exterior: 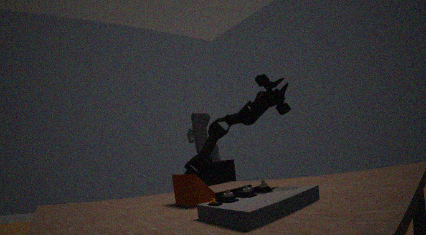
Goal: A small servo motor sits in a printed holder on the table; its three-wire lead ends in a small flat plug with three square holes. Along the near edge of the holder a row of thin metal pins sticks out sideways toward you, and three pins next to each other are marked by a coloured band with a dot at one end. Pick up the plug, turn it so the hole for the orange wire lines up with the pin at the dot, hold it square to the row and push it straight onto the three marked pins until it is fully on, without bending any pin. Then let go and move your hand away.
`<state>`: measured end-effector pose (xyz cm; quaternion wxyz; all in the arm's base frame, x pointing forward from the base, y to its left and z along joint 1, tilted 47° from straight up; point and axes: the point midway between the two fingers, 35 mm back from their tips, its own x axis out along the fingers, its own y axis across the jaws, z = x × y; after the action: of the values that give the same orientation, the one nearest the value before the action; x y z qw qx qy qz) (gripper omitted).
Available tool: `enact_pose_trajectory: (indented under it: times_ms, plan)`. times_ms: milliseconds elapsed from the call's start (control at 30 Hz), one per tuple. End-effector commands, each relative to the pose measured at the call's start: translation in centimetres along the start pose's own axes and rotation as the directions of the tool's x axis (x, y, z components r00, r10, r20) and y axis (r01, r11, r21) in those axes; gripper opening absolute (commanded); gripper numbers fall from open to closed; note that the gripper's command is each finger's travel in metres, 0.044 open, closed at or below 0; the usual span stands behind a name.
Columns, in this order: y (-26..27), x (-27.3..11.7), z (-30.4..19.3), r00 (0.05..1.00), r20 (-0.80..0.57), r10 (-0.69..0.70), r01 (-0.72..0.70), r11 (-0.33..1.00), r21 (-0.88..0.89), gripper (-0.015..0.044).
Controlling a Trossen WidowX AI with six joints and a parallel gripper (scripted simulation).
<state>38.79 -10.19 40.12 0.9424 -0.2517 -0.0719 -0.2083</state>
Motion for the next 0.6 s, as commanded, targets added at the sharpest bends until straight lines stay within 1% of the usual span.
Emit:
enact_pose_trajectory:
  times_ms: [0, 267, 567]
  plan:
    - [1.4, -1.8, 0.2, 0.998, 0.003, 0.067, -0.067, 0.994, 0.086, 0.0115]
    - [4.1, -5.7, 0.1, 0.979, 0.011, 0.202, -0.198, 0.945, 0.259, 0.0115]
    - [7.1, -10.3, -0.5, 0.937, 0.020, 0.349, -0.321, 0.838, 0.442, 0.0115]
